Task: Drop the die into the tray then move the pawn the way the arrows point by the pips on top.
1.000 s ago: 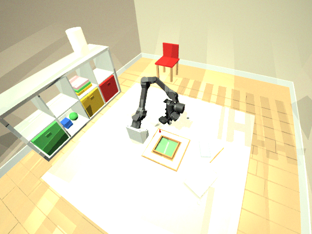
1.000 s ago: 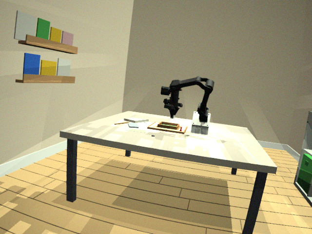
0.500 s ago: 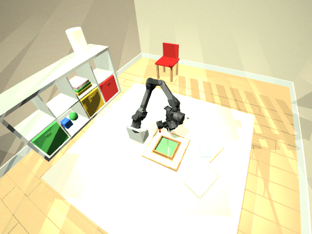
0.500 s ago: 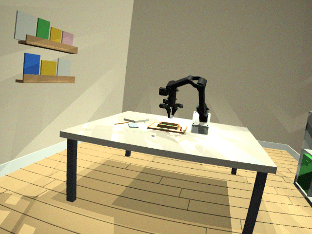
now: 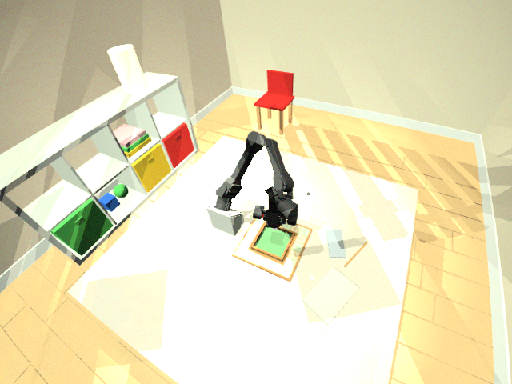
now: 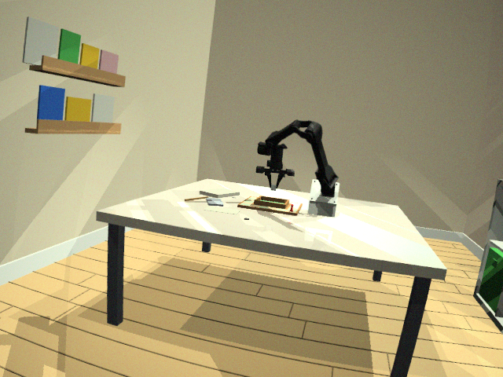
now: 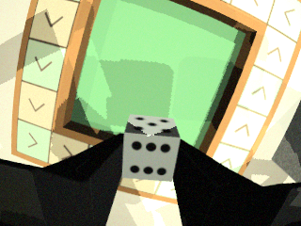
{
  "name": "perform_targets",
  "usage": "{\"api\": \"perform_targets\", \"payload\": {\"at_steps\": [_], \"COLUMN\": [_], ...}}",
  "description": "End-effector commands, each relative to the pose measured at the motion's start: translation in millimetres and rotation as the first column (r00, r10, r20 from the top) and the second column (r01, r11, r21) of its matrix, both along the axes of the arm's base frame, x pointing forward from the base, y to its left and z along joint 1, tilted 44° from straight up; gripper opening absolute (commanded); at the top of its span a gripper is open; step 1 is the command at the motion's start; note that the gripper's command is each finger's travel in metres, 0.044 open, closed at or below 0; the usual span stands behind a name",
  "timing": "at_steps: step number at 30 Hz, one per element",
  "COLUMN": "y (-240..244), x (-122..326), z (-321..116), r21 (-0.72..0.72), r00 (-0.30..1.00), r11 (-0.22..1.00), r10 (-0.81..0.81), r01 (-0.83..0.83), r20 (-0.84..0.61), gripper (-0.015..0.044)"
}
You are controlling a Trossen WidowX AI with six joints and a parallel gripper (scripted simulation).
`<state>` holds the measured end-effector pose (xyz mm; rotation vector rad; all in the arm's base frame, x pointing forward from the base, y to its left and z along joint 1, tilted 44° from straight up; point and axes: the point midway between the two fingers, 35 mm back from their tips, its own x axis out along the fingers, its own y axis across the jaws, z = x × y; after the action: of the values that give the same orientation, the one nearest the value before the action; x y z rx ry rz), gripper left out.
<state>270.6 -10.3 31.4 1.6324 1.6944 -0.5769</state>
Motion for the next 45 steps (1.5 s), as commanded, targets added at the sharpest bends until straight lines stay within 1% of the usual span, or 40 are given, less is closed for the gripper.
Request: {"api": "perform_targets", "payload": {"at_steps": [1,5,10,16,21,28,35,37,39,43,45], "y": [-9,-18,-17,-13,-11,-11,-10,-10,-10,-13,-13], "x": [1,1,0,-6,-9,-10,-10,-9,-9,1,3], "z": [-13,-25,-26,-33,-37,-38,-39,-38,-36,-2,6], "r21": [0.012,0.017,-0.003,-0.187,-0.344,-0.546,-0.708,-0.731,-0.734,-0.734,-0.734], "r00": [0.993,0.973,0.972,0.967,0.964,0.965,0.966,0.966,0.966,0.966,0.966], "r11": [0.996,0.984,0.984,0.974,0.934,0.833,0.692,0.664,0.661,0.660,0.660], "r10": [-0.091,-0.173,-0.174,-0.161,-0.173,-0.209,-0.252,-0.258,-0.259,-0.259,-0.259], "r01": [0.092,0.178,0.176,0.125,0.096,0.091,0.140,0.156,0.158,0.158,0.158], "r20": [-0.076,-0.149,-0.159,-0.195,-0.200,-0.158,-0.054,-0.029,-0.026,-0.025,-0.025], "gripper": [0.0000,0.0000,0.0000,0.0000,0.0000,0.0000,0.0000,0.0000,0.0000,0.0000,0.0000]}}
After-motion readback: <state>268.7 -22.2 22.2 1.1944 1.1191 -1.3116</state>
